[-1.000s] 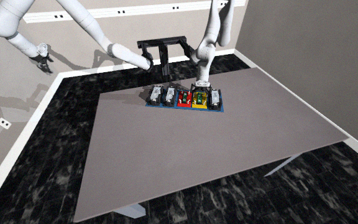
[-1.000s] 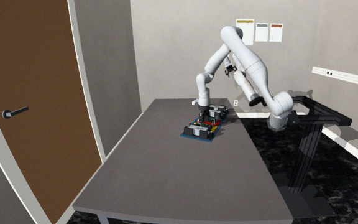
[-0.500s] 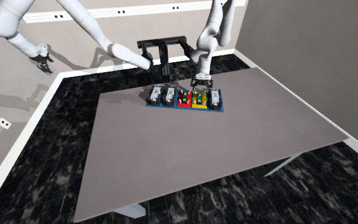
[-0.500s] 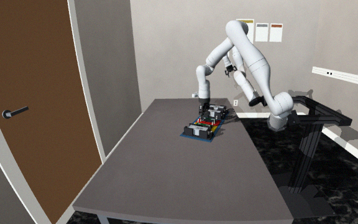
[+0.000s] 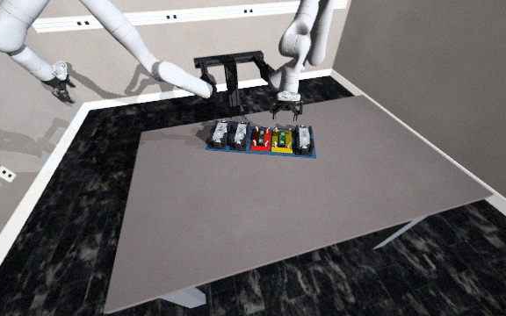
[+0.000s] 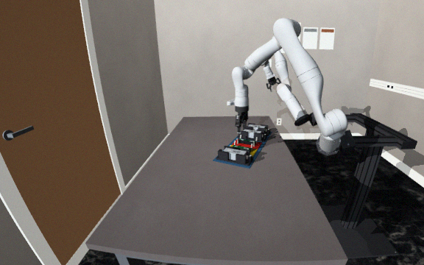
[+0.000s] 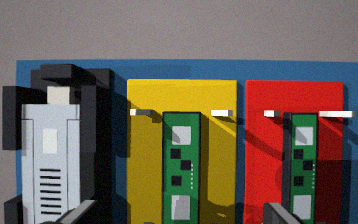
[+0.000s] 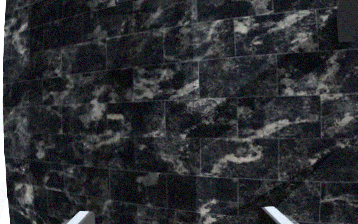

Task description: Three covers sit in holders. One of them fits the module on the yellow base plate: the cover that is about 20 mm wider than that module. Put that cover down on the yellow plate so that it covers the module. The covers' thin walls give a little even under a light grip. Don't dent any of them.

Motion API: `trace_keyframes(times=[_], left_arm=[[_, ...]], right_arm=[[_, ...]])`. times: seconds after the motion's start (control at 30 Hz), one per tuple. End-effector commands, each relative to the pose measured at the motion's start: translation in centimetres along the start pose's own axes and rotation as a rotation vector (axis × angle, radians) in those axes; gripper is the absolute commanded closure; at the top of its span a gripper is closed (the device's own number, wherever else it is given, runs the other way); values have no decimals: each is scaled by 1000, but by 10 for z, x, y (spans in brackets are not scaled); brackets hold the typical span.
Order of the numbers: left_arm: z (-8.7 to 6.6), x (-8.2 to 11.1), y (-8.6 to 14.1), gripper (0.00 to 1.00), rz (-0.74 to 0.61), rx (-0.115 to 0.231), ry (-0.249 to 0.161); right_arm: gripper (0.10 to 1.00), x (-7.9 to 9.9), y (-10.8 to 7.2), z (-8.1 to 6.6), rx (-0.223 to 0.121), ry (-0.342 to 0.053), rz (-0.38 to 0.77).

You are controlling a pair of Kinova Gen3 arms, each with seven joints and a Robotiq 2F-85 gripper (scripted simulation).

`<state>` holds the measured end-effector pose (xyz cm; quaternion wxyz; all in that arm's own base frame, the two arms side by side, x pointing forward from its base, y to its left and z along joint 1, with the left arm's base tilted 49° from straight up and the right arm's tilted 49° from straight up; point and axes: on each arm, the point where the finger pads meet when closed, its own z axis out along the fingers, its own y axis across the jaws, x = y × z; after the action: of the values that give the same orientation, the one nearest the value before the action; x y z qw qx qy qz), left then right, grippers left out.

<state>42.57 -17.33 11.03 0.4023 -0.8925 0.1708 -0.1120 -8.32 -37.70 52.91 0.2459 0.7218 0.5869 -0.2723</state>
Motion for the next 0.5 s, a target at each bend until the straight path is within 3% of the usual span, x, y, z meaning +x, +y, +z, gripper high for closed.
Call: trace_keyframes(times=[0.0, 0.47], left_arm=[[-2, 1, 0, 2, 0, -1, 3], [-8, 4, 0, 2, -2, -1, 9]], right_arm=[[100, 0, 0, 0, 0, -1, 1], [100, 0, 0, 0, 0, -1, 1]])
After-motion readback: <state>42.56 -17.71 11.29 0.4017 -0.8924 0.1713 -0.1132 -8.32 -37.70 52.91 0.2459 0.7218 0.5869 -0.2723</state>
